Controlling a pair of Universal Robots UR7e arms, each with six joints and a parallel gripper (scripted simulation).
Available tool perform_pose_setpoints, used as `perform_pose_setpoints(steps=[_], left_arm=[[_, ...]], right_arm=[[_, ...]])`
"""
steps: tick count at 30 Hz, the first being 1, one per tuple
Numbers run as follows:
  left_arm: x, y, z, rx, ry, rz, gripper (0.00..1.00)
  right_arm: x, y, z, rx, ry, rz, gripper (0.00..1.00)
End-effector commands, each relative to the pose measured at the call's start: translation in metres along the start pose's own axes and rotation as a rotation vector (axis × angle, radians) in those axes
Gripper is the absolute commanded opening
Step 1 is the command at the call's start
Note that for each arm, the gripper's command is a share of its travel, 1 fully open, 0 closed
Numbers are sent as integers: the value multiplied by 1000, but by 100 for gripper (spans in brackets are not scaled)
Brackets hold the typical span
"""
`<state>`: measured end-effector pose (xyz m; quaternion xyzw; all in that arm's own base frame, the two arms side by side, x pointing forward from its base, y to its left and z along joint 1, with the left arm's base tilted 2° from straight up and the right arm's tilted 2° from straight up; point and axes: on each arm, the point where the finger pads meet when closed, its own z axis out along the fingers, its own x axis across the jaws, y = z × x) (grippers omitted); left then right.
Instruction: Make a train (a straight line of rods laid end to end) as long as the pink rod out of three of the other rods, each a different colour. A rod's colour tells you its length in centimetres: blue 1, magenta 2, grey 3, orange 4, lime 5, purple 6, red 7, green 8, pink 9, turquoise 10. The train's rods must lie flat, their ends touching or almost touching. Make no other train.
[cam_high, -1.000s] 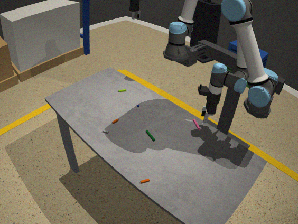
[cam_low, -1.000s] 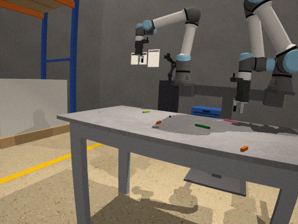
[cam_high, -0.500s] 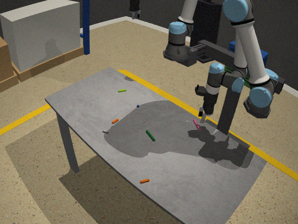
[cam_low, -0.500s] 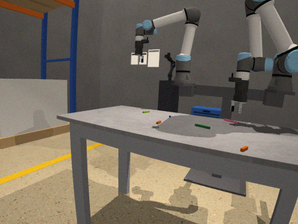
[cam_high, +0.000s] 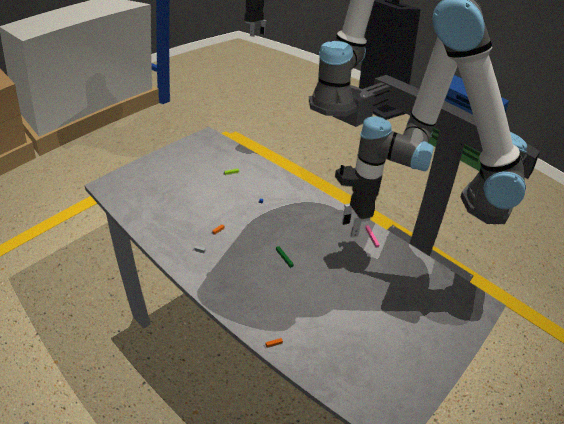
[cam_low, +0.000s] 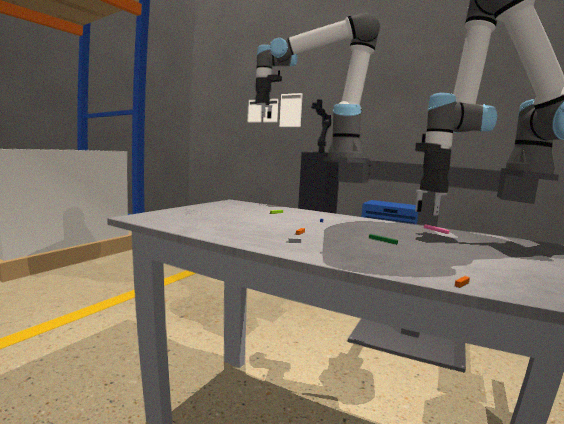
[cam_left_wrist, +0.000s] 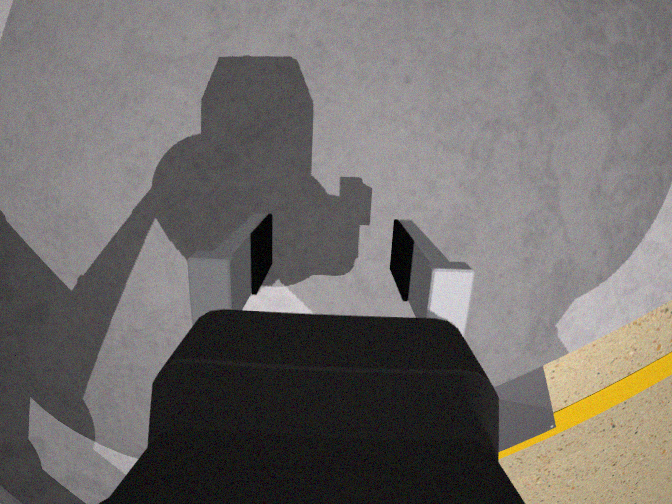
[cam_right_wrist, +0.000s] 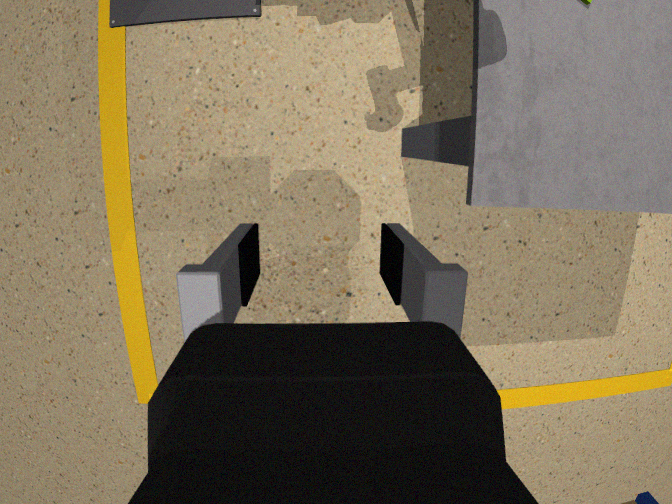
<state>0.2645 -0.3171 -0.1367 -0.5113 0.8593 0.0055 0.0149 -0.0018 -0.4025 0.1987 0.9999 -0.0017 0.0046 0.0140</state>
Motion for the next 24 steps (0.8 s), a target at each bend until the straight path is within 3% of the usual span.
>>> perform_pose_setpoints(steps=[1,4,16,24], left_arm=[[5,-30,1,-2,0,-75,100],[7,-39,1,-2,0,-99,100],[20,-141,1,-2,0,-379,100],[23,-165,1,-2,0,-445,100]], right_arm=[[0,1,-1,-2,1,0,100],[0,1,-1,-2,1,0,100],[0,1,-1,-2,1,0,100],[0,1,-1,-2,1,0,100]])
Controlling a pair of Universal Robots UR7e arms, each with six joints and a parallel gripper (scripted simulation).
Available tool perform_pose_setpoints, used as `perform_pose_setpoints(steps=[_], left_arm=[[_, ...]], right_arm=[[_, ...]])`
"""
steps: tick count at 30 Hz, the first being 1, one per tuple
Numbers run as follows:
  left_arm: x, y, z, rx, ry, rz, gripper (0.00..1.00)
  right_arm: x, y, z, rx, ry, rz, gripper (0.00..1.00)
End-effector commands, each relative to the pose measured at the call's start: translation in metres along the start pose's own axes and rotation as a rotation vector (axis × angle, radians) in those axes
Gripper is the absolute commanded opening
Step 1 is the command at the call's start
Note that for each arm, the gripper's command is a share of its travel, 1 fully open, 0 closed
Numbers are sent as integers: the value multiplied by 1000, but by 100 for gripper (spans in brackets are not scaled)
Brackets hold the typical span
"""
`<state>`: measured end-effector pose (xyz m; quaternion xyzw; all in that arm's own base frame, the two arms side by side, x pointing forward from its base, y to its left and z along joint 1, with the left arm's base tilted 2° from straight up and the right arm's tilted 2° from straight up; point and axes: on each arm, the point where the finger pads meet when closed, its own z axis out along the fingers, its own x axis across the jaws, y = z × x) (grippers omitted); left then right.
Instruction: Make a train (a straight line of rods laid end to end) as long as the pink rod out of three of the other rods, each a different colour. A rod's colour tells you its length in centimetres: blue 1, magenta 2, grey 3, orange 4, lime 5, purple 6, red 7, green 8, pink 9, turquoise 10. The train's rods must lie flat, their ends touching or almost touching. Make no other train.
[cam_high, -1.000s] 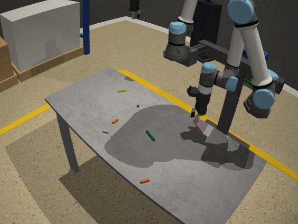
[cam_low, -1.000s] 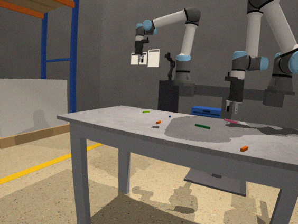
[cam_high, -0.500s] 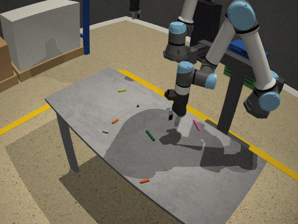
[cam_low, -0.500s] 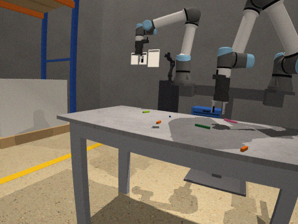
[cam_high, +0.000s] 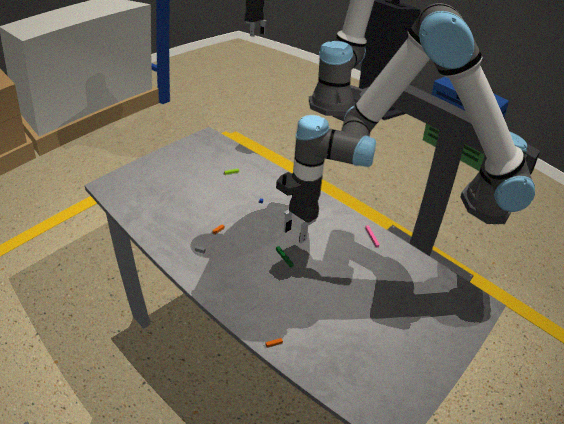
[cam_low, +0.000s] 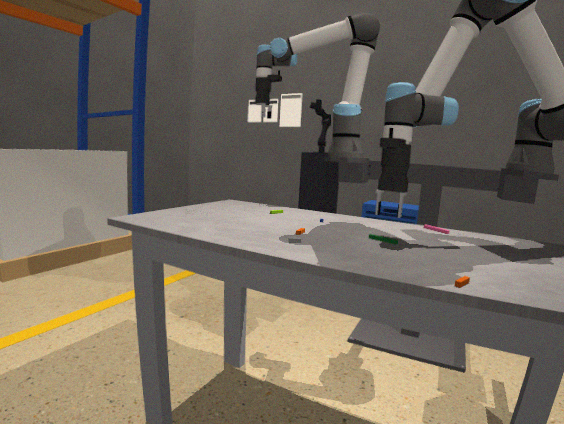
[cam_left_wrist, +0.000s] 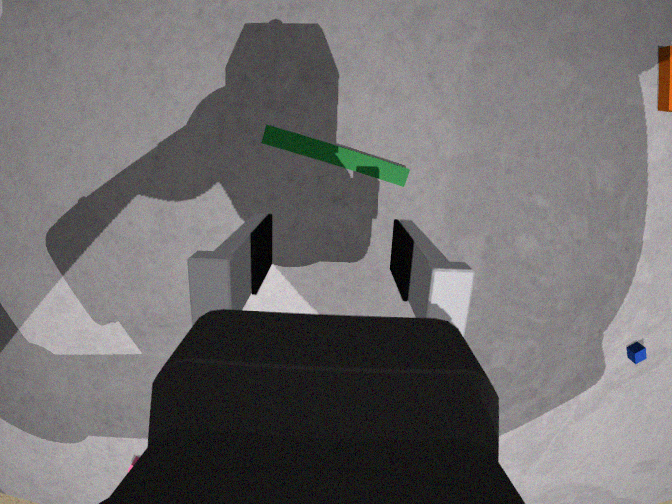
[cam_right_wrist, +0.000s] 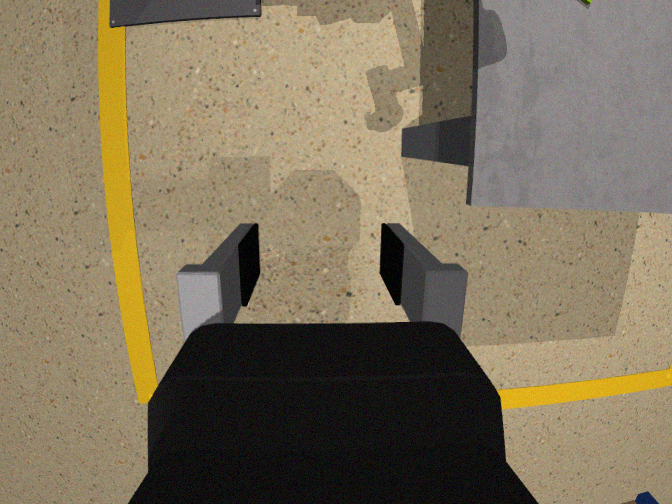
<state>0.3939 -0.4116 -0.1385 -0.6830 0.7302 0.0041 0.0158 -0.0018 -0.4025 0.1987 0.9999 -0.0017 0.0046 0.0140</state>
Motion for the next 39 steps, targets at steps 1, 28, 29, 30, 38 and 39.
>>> perform_pose_setpoints(steps=[1,28,29,30,38,39], left_arm=[[5,-7,-1,1,2,-20,100],[7,-11,-1,1,2,-31,100],[7,-11,-1,1,2,-31,100],[7,-11,-1,1,2,-31,100],[7,-11,-1,1,2,-31,100],[7,-11,-1,1,2,-31,100]], right_arm=[[0,1,-1,-2,1,0,100],[0,1,-1,-2,1,0,100],[0,1,-1,-2,1,0,100],[0,1,-1,-2,1,0,100],[0,1,-1,-2,1,0,100],[0,1,-1,-2,1,0,100]])
